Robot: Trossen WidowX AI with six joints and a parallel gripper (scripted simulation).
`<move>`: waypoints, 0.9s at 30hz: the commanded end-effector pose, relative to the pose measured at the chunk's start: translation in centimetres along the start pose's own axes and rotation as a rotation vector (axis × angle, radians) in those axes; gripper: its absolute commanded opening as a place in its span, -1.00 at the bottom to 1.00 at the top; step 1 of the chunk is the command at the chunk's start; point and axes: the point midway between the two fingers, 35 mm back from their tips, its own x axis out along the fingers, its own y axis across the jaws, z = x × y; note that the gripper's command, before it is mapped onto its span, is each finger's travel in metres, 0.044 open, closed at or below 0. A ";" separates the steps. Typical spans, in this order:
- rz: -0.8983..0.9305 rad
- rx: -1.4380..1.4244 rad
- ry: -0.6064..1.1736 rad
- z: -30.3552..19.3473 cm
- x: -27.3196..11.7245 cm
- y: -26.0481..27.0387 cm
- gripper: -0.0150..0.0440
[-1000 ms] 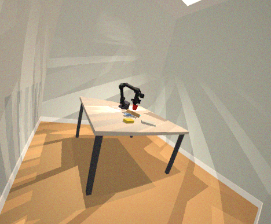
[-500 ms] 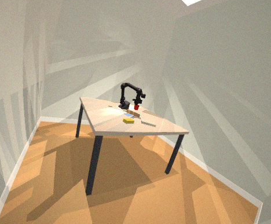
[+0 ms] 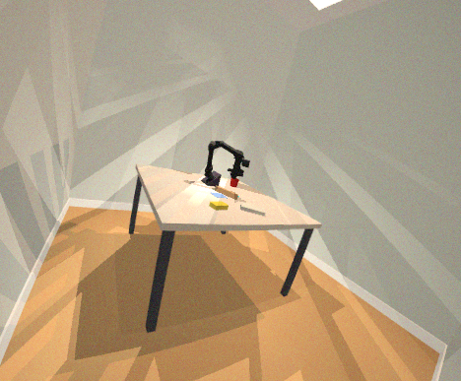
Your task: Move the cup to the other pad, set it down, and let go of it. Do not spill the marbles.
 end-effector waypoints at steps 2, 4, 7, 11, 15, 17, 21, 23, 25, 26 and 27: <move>0.001 0.005 -0.003 0.2 0.4 0.0 -0.49; 0.001 0.005 -0.003 0.2 0.7 0.0 -0.49; 0.001 0.005 -0.003 0.2 1.1 0.0 -0.49; 0.001 0.005 -0.003 0.2 1.6 0.0 -0.49; 0.001 0.005 -0.002 0.2 2.1 0.0 -0.49; 0.001 0.005 -0.002 0.2 2.4 0.0 -0.49; 0.001 0.005 -0.002 0.2 2.9 0.0 -0.49; 0.001 0.005 -0.002 0.2 3.2 0.0 -0.49; 0.000 0.005 -0.002 0.3 3.5 0.0 -0.49; 0.000 0.005 -0.002 0.3 3.6 0.0 -0.49; 0.000 0.005 -0.002 0.3 3.7 0.0 -0.49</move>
